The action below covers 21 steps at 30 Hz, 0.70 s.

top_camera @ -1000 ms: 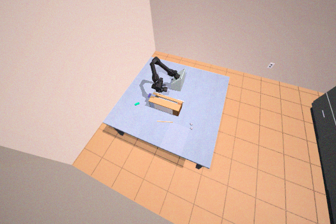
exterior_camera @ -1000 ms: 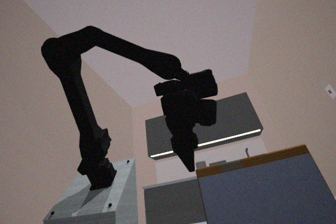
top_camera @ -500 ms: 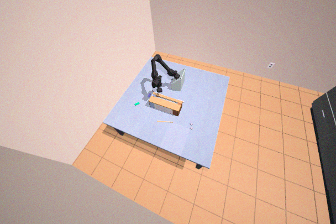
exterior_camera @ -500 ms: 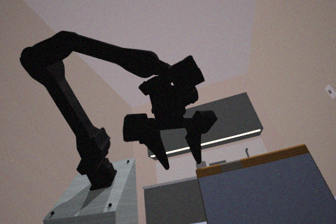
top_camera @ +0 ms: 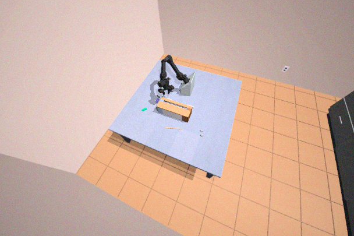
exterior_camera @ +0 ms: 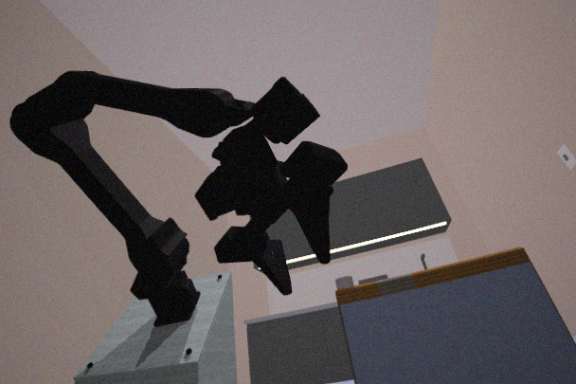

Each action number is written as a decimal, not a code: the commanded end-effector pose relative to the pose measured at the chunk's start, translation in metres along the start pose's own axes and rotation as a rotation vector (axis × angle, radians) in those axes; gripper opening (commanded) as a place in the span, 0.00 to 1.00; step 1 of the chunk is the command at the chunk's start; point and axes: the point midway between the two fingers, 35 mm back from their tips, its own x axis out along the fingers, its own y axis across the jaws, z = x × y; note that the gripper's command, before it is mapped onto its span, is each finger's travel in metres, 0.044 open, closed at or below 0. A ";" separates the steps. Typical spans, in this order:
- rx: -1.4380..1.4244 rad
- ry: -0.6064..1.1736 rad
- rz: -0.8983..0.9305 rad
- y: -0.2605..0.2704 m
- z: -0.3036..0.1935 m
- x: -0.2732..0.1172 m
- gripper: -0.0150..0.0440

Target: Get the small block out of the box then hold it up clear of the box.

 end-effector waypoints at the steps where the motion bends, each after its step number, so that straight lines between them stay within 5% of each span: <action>1: 0.989 0.141 0.068 0.003 0.015 -0.011 0.74; 21: 0.999 0.142 0.064 0.003 0.015 -0.003 0.74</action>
